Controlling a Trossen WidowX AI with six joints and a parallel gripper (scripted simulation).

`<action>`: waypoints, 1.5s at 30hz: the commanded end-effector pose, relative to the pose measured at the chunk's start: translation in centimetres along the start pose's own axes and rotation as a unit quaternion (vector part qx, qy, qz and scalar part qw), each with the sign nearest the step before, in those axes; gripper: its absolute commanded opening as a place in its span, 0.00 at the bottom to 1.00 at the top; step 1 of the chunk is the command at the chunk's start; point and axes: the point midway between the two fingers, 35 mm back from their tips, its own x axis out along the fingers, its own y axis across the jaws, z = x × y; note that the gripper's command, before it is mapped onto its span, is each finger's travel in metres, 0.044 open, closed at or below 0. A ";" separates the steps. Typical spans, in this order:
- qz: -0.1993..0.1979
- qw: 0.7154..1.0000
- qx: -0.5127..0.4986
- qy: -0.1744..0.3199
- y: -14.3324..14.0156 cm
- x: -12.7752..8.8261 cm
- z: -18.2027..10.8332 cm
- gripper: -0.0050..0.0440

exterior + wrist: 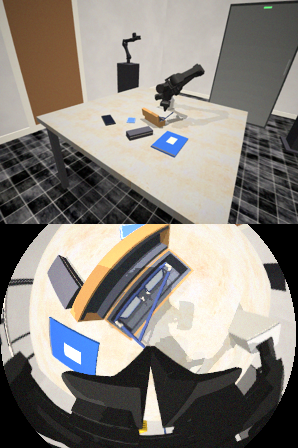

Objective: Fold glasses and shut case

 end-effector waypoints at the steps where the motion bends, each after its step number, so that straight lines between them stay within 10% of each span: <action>1: 0.004 0.998 0.058 0.002 0.7 -0.2 -1.1 0.10; 16: 0.004 0.959 0.284 0.015 1.9 -0.3 -4.4 0.10; 23: 0.004 0.958 0.287 0.015 2.0 0.0 -4.4 0.10; 28: 0.004 0.958 0.287 0.015 2.0 4.6 -4.6 0.10; 45: 0.004 0.958 0.287 0.016 1.9 4.8 -4.4 0.10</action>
